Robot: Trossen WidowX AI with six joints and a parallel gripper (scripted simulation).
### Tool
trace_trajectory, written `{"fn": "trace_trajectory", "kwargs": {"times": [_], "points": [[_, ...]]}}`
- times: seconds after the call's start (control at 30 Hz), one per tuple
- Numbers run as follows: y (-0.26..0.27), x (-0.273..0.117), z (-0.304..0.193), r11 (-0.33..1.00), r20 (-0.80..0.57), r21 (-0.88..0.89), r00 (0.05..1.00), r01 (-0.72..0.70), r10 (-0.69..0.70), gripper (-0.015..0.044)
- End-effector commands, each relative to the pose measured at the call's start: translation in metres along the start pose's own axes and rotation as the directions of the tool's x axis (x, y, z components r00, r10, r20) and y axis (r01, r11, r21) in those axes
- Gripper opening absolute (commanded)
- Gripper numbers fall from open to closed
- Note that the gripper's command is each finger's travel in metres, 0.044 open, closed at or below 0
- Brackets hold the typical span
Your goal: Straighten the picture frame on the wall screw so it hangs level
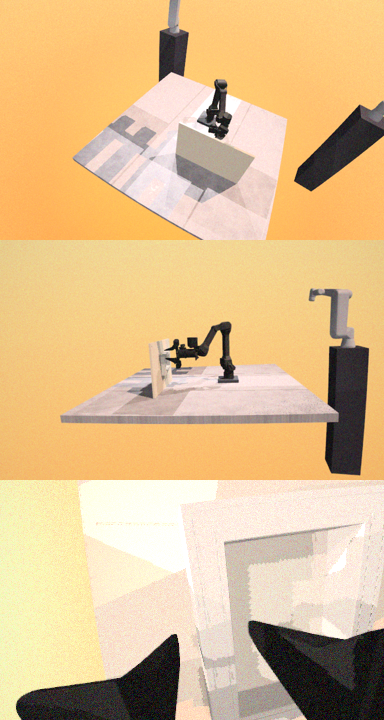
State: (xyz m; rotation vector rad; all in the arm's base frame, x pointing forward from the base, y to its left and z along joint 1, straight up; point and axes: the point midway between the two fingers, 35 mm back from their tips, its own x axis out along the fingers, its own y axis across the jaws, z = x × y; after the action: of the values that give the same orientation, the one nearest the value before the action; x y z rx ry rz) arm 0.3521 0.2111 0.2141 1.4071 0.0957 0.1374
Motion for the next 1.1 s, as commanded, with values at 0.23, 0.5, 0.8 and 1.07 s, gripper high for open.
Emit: {"fn": "trace_trajectory", "kwargs": {"times": [0.23,0.5,0.8,1.07], "points": [[0.0019,0.0004,-0.0012,1.000,-0.005,0.001,1.000,-0.005,0.005,0.0260],[0.0019,0.0004,-0.0012,1.000,-0.005,0.001,1.000,-0.005,0.005,0.0220],[0.0019,0.0004,-0.0012,1.000,-0.005,0.001,1.000,-0.005,0.005,0.0160],[0.0019,0.0004,-0.0012,1.000,-0.005,0.001,1.000,-0.005,0.005,0.0107]]}}
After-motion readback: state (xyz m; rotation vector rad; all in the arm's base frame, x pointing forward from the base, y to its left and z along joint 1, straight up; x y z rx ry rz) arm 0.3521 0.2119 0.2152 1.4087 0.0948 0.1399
